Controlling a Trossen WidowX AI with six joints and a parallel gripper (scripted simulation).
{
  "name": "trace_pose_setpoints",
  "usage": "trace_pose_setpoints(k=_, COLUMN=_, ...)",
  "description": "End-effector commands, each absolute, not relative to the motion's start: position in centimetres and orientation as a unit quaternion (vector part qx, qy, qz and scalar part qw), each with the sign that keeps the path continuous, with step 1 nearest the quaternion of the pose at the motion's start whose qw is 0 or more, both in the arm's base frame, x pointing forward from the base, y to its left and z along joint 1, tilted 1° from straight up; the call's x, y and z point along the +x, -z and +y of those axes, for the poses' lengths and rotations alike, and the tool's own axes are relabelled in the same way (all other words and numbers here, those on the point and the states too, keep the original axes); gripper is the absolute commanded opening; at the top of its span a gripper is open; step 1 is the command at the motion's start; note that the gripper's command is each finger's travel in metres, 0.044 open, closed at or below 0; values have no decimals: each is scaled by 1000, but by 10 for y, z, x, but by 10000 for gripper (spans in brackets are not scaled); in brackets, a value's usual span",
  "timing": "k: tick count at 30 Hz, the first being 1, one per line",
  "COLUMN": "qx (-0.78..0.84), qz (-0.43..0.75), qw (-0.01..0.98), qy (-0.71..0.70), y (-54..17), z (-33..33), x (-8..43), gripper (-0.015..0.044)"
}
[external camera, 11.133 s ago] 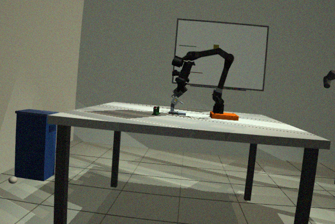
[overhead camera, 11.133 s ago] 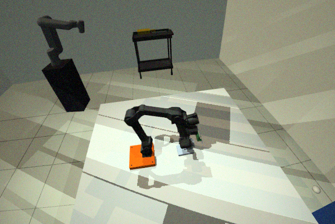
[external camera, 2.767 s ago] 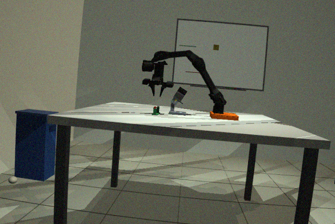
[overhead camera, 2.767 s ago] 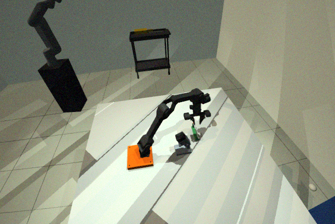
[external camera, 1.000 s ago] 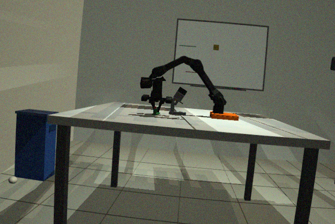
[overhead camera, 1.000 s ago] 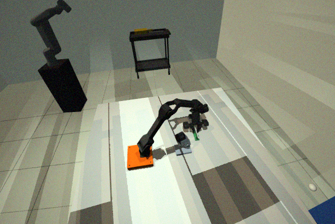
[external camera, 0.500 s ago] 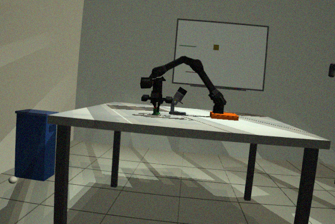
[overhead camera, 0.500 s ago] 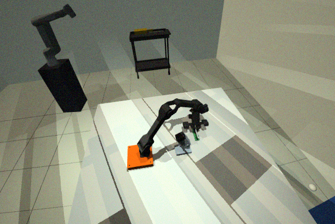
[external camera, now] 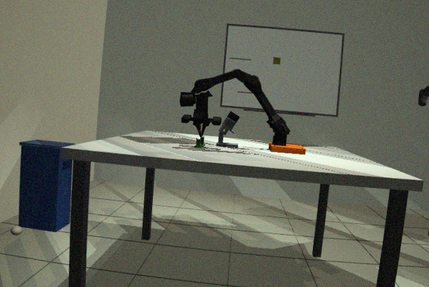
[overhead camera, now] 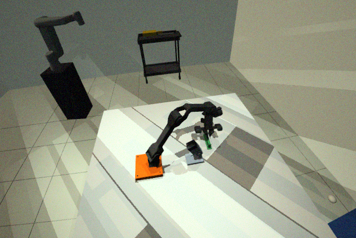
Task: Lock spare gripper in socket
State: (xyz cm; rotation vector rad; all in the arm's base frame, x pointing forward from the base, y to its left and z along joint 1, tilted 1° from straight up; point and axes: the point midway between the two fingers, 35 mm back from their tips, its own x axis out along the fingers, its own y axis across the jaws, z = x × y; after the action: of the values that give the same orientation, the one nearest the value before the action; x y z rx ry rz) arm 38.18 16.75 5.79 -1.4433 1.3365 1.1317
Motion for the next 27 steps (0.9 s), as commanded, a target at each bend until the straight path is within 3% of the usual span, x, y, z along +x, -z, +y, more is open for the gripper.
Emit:
trace_pose_setpoints(k=1, qx=-579, qz=530, qw=427, qy=-448, y=-73, z=167, x=383, gripper=0)
trace_pose_setpoints(k=27, qx=-581, qz=527, qw=421, qy=-456, y=-89, z=167, x=373, gripper=0)
